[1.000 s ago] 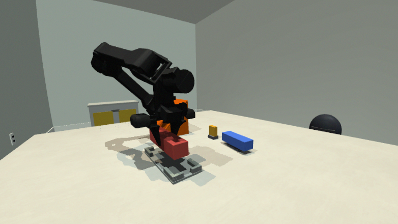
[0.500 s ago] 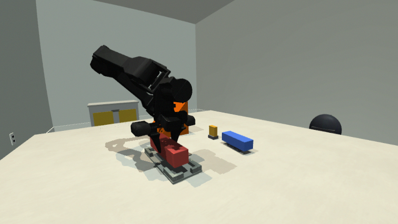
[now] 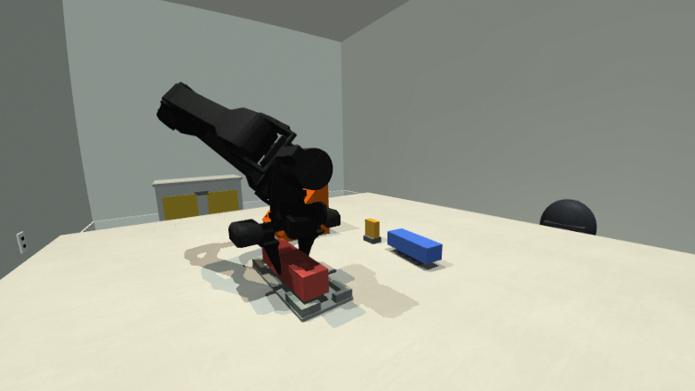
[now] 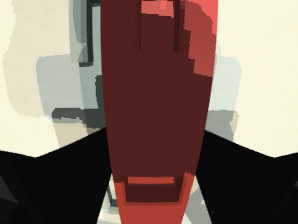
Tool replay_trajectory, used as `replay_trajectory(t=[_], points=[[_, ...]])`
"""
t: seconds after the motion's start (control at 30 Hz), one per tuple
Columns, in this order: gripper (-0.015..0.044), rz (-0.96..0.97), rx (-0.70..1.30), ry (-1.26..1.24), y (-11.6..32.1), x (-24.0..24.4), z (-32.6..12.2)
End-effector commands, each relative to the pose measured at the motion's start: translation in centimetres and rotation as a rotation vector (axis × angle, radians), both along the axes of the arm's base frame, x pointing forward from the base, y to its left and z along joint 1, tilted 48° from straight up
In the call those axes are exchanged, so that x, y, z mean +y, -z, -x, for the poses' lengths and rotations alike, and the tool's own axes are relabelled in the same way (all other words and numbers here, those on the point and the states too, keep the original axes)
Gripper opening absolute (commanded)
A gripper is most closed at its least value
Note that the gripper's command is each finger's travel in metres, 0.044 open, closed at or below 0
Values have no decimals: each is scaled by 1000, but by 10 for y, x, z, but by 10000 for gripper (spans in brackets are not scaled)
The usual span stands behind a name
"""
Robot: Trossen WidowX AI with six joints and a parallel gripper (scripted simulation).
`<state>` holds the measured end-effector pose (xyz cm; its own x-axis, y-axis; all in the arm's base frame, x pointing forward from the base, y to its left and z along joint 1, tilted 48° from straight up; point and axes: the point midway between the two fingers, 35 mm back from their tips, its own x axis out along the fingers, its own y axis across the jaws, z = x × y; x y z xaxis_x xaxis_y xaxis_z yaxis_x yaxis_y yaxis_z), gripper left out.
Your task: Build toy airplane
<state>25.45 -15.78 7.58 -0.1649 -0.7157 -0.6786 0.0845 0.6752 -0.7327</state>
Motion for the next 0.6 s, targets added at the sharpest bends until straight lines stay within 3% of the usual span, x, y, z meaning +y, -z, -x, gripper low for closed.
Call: replay_trajectory(t=[0.0, 0.2, 0.57], points=[[169, 0, -1, 0, 0, 0, 0], [31, 0, -1, 0, 0, 0, 0], [320, 0, -1, 0, 0, 0, 0]])
